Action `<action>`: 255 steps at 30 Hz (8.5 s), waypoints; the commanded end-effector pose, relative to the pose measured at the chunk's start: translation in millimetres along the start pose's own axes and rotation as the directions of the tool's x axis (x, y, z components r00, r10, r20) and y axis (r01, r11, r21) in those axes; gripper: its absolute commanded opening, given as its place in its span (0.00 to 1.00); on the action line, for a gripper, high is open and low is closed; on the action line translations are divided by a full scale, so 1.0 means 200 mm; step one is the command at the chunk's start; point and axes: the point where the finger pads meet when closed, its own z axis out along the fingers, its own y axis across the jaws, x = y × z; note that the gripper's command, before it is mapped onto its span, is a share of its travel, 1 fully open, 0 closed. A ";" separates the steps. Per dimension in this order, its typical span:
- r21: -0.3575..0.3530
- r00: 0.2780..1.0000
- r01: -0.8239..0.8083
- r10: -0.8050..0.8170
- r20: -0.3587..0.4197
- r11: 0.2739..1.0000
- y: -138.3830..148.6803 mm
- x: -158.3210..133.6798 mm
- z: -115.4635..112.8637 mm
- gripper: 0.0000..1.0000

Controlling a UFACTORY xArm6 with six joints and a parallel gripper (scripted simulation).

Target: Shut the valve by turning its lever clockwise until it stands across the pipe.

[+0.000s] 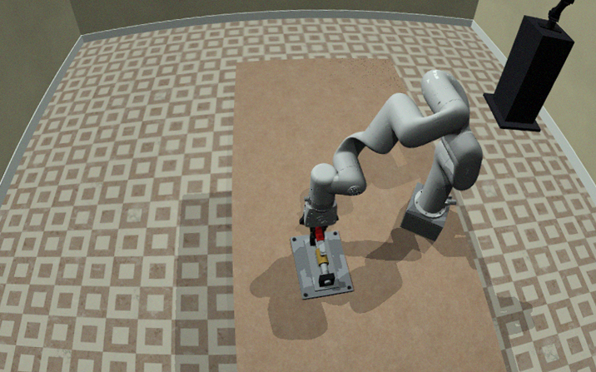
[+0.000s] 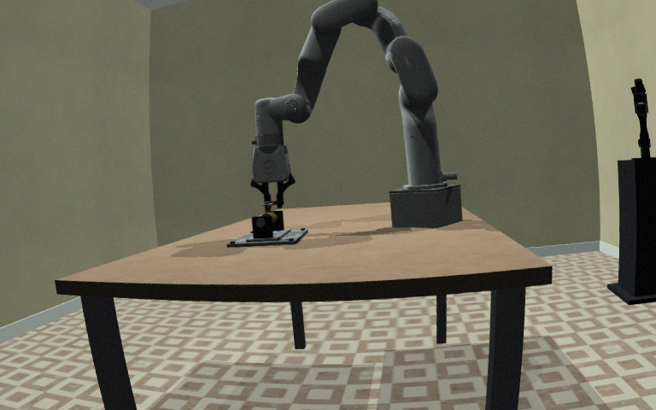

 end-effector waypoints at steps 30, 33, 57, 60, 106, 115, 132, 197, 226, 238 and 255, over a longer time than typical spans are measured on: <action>-0.003 0.984 -0.180 0.180 0.000 0.984 0.08 -0.01 0.00 0.00; -0.003 0.977 -0.212 0.212 0.000 0.977 0.10 -0.01 0.00 0.00; -0.003 0.939 -0.343 0.343 -0.001 0.939 0.15 -0.03 0.00 0.00; -0.003 0.930 -0.366 0.366 -0.001 0.930 0.16 -0.03 0.00 0.00; -0.002 0.804 -0.595 0.595 -0.001 0.804 0.26 -0.08 0.00 0.00; -0.002 0.775 -0.632 0.632 -0.001 0.775 0.28 -0.10 0.00 0.00; -0.002 0.711 -0.704 0.704 -0.002 0.711 0.31 -0.12 0.00 0.00; -0.001 0.398 -0.917 0.917 -0.002 0.398 0.40 -0.26 -0.01 0.00; -0.001 0.249 -0.969 0.969 -0.003 0.249 0.42 -0.32 -0.01 0.00; -0.001 0.184 -0.983 0.983 -0.003 0.184 0.43 -0.35 -0.01 0.00; -0.001 0.095 -0.995 0.995 -0.003 0.095 0.43 -0.39 -0.01 0.00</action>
